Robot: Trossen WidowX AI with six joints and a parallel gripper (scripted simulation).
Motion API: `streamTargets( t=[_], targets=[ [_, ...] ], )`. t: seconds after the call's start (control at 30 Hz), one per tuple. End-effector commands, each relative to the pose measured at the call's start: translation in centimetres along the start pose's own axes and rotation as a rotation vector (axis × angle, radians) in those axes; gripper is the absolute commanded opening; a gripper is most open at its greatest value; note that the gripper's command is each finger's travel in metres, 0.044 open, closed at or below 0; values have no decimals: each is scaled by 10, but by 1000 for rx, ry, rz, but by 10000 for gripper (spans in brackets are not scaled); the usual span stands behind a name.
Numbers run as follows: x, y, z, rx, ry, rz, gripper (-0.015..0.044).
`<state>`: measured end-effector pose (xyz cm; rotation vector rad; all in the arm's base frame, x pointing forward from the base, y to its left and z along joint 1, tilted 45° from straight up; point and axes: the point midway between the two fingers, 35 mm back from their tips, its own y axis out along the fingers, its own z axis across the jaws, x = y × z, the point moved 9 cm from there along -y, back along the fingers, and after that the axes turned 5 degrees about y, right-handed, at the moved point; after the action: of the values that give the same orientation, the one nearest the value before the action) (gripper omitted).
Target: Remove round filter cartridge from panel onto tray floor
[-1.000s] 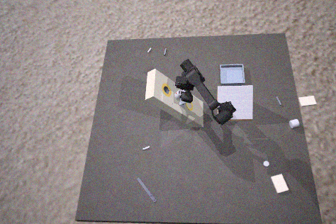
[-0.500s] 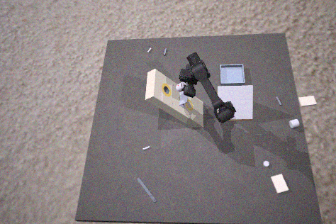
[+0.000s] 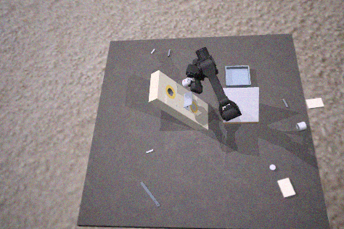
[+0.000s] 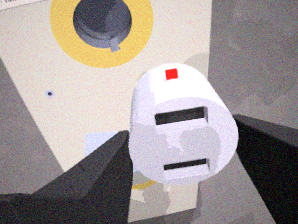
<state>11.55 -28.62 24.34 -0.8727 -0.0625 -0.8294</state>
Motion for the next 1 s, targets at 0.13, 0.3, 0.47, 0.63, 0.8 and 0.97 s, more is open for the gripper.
streamTargets(
  t=[0.13, 0.3, 0.47, 0.63, 0.8, 0.97],
  targets=[
    [6, 9, -39, 33, 1, 25, 0],
    [7, 15, -61, 53, -1, 38, 0],
    [4, 15, -62, 40, 22, 44, 0],
    [-8, 18, -87, -50, 182, 86, 0],
    [-23, 20, -113, -152, 353, 114, 0],
    [-39, 22, -137, -260, 527, 127, 0]
  ],
)
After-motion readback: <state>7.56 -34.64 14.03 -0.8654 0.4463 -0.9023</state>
